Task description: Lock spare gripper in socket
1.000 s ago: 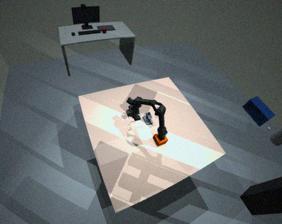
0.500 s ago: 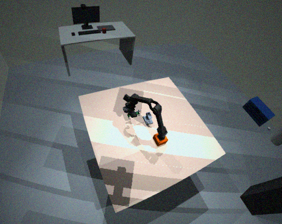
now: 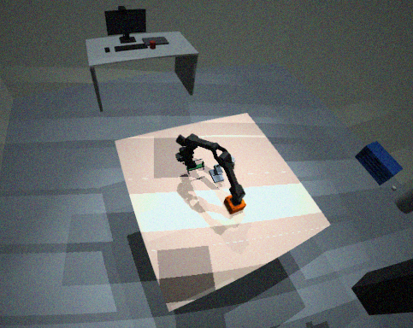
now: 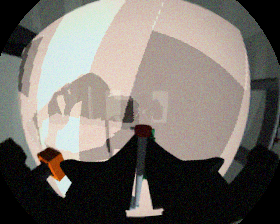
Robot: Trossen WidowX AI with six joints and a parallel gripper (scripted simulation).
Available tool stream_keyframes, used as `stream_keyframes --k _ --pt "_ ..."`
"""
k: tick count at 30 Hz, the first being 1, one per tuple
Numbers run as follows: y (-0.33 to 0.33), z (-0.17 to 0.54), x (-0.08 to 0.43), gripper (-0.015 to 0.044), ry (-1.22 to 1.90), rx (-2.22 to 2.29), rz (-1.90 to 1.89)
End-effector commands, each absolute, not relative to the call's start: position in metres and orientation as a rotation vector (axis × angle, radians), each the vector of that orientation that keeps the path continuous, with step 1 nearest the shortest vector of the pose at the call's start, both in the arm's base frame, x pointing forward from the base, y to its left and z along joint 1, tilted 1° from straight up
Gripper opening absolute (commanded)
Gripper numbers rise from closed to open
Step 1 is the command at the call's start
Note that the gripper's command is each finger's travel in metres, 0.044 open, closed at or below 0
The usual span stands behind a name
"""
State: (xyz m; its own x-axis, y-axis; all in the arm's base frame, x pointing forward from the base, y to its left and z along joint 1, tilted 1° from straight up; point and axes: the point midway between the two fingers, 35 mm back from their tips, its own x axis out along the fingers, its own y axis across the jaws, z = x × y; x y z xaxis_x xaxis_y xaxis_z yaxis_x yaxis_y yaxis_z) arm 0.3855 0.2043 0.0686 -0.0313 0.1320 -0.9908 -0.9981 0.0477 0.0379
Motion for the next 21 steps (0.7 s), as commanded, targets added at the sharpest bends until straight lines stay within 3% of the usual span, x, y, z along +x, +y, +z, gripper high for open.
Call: stream_keyframes --k 1,21 --pt "0.208 0.069 0.394 0.0000 1.154 -1.065 1.261" --pt "0.212 0.050 0.404 0.0000 1.152 -1.068 1.264"
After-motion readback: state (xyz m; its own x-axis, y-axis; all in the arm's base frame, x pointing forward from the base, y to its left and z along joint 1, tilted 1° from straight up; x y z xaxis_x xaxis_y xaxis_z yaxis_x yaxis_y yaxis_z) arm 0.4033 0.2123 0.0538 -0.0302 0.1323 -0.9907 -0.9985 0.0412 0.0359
